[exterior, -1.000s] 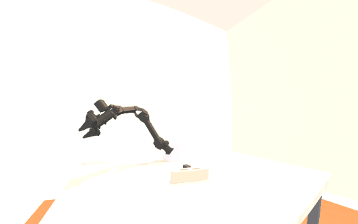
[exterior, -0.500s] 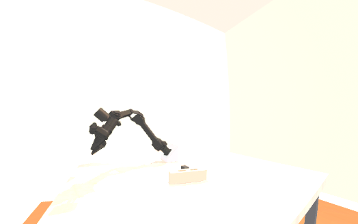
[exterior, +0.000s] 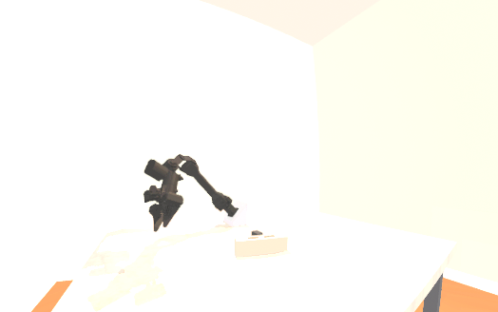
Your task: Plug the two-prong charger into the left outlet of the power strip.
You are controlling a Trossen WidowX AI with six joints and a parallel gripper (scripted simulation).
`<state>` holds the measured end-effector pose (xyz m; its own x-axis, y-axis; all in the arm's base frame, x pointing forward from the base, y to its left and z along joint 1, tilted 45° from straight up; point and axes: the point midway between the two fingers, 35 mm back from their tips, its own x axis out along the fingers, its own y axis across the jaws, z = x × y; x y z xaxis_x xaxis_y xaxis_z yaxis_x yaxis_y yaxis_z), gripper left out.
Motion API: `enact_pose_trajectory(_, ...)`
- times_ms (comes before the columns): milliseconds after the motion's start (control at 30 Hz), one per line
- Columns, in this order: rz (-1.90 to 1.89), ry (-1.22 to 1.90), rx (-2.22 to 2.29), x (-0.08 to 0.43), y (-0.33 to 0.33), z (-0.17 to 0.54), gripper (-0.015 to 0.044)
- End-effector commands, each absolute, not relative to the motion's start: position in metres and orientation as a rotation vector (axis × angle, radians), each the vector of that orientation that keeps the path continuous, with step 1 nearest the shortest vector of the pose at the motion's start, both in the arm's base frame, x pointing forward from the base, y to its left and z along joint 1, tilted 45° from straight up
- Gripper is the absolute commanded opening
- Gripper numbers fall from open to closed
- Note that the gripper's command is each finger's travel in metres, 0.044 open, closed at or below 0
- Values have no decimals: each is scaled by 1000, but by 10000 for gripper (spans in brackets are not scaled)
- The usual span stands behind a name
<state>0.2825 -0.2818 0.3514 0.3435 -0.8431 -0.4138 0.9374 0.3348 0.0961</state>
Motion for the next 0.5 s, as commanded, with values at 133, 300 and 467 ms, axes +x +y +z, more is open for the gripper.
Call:
enact_pose_trajectory(133, -1127, 517, 322, 313, -255, 294, 440)
enact_pose_trajectory(300, -1083, 631, 299, 326, -235, 265, 440)
enact_pose_trajectory(467, -1038, 749, 263, 336, -214, 235, 440)
